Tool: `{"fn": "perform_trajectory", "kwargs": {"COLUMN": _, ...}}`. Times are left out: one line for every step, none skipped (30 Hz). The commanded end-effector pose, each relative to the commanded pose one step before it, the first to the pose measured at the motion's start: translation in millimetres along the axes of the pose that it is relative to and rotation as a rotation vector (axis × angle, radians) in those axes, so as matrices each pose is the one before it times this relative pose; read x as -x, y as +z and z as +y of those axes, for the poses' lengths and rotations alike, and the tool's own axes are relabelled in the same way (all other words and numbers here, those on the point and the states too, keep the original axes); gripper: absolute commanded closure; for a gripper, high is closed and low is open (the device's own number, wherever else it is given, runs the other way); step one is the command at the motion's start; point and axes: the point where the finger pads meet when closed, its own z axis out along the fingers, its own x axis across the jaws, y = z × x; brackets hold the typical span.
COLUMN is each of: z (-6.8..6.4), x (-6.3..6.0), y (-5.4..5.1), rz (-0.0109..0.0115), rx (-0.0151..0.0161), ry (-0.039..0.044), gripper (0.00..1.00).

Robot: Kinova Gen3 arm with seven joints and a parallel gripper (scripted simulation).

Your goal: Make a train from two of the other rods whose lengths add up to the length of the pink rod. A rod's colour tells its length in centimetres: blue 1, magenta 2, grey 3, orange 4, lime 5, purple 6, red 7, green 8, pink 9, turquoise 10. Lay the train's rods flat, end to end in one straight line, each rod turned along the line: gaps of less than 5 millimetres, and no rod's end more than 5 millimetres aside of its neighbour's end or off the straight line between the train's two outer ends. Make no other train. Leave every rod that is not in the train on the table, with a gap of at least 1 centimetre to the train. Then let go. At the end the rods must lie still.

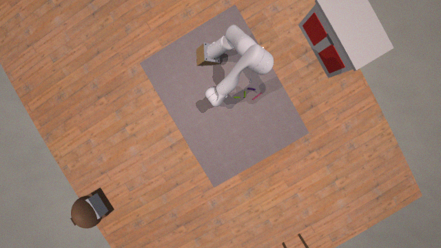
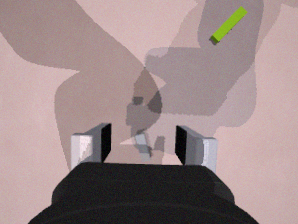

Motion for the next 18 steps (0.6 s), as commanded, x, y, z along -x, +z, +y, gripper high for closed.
{"fn": "perform_trajectory", "kwargs": {"z": 5.54, "x": 2.62, "y": 0.83, "rz": 0.01075, "rx": -0.00008, "ry": -0.02941, "gripper": 0.00}}
{"fn": "perform_trajectory", "kwargs": {"z": 1.16, "x": 0.09, "y": 0.44, "rz": 0.00230, "rx": 0.00037, "ry": -0.01989, "gripper": 0.00}}
{"fn": "perform_trajectory", "kwargs": {"z": 1.12, "x": 0.10, "y": 0.42, "rz": 0.00223, "rx": 0.00041, "ry": -0.01900, "gripper": 0.00}}
{"fn": "perform_trajectory", "kwargs": {"z": 1.07, "x": 0.11, "y": 0.40, "rz": 0.00215, "rx": 0.00045, "ry": -0.01811, "gripper": 0.00}}
{"fn": "perform_trajectory", "kwargs": {"z": 1.03, "x": 0.12, "y": 0.38, "rz": 0.00206, "rx": 0.00047, "ry": -0.01722, "gripper": 0.00}}
{"fn": "perform_trajectory", "kwargs": {"z": 0.98, "x": 0.12, "y": 0.36, "rz": 0.00197, "rx": 0.00049, "ry": -0.01632, "gripper": 0.00}}
{"fn": "perform_trajectory", "kwargs": {"z": 0.00, "x": 0.00, "y": 0.00, "rz": 0.00000, "rx": 0.00000, "ry": 0.00000, "gripper": 0.00}}
{"fn": "perform_trajectory", "kwargs": {"z": 0.00, "x": 0.00, "y": 0.00, "rz": 0.00000, "rx": 0.00000, "ry": 0.00000, "gripper": 0.00}}
{"fn": "perform_trajectory", "kwargs": {"z": 0.93, "x": 0.12, "y": 0.34, "rz": 0.00188, "rx": 0.00051, "ry": -0.01543, "gripper": 0.00}}
{"fn": "perform_trajectory", "kwargs": {"z": 0.88, "x": 0.13, "y": 0.31, "rz": 0.00178, "rx": 0.00052, "ry": -0.01455, "gripper": 0.00}}
{"fn": "perform_trajectory", "kwargs": {"z": 0.84, "x": 0.13, "y": 0.29, "rz": 0.00169, "rx": 0.00052, "ry": -0.01367, "gripper": 0.00}}
{"fn": "perform_trajectory", "kwargs": {"z": 0.79, "x": 0.13, "y": 0.27, "rz": 0.00159, "rx": 0.00052, "ry": -0.01280, "gripper": 0.00}}
{"fn": "perform_trajectory", "kwargs": {"z": 0.74, "x": 0.12, "y": 0.25, "rz": 0.00149, "rx": 0.00051, "ry": -0.01194, "gripper": 0.00}}
{"fn": "perform_trajectory", "kwargs": {"z": 0.69, "x": 0.12, "y": 0.24, "rz": 0.00139, "rx": 0.00050, "ry": -0.01109, "gripper": 0.00}}
{"fn": "perform_trajectory", "kwargs": {"z": 0.64, "x": 0.12, "y": 0.22, "rz": 0.00129, "rx": 0.00048, "ry": -0.01026, "gripper": 0.00}}
{"fn": "perform_trajectory", "kwargs": {"z": 0.59, "x": 0.11, "y": 0.20, "rz": 0.00119, "rx": 0.00046, "ry": -0.00944, "gripper": 0.00}}
{"fn": "perform_trajectory", "kwargs": {"z": 0.54, "x": 0.11, "y": 0.18, "rz": 0.00109, "rx": 0.00043, "ry": -0.00865, "gripper": 0.00}}
{"fn": "perform_trajectory", "kwargs": {"z": 0.50, "x": 0.10, "y": 0.17, "rz": 0.00100, "rx": 0.00041, "ry": -0.00787, "gripper": 0.00}}
